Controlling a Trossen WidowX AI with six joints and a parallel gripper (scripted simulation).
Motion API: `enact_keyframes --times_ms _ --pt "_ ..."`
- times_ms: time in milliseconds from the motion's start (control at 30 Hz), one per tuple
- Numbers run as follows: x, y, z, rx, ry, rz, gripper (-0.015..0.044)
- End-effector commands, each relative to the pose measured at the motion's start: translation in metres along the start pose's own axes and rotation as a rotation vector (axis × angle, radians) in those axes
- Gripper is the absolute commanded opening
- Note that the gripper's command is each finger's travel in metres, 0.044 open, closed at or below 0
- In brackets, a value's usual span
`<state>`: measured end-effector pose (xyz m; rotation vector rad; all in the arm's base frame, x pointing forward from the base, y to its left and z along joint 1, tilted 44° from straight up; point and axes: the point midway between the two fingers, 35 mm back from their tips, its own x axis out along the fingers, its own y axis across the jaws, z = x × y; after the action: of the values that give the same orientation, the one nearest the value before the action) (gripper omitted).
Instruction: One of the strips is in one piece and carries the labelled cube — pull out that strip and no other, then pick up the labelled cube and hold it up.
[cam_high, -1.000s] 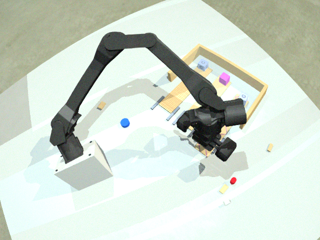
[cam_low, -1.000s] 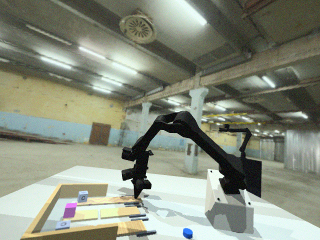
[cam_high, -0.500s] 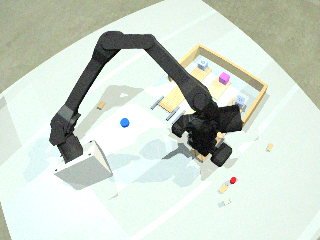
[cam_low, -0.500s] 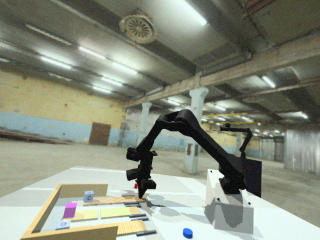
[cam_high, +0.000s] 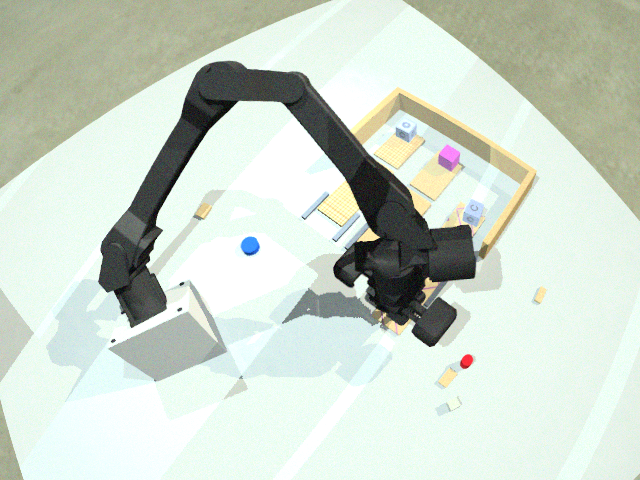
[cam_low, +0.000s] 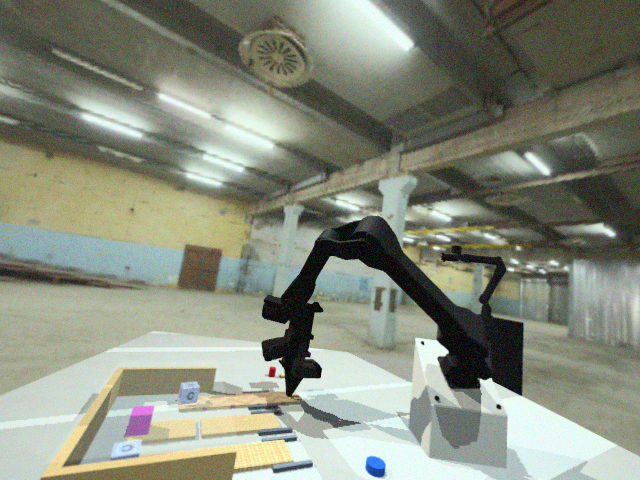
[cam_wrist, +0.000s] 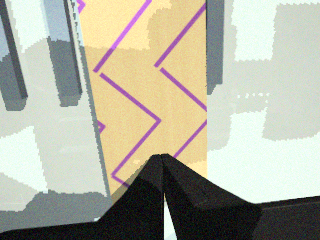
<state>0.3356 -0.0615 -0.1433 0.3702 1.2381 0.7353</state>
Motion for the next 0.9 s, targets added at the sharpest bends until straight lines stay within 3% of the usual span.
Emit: enact_keyframes --times_ms 0,867 --pt "0.005 0.003 -0.016 0.010 0.027 0.007 0.0000" --pt "0.004 0.002 -0.057 0.012 0.029 0.006 0.0000"
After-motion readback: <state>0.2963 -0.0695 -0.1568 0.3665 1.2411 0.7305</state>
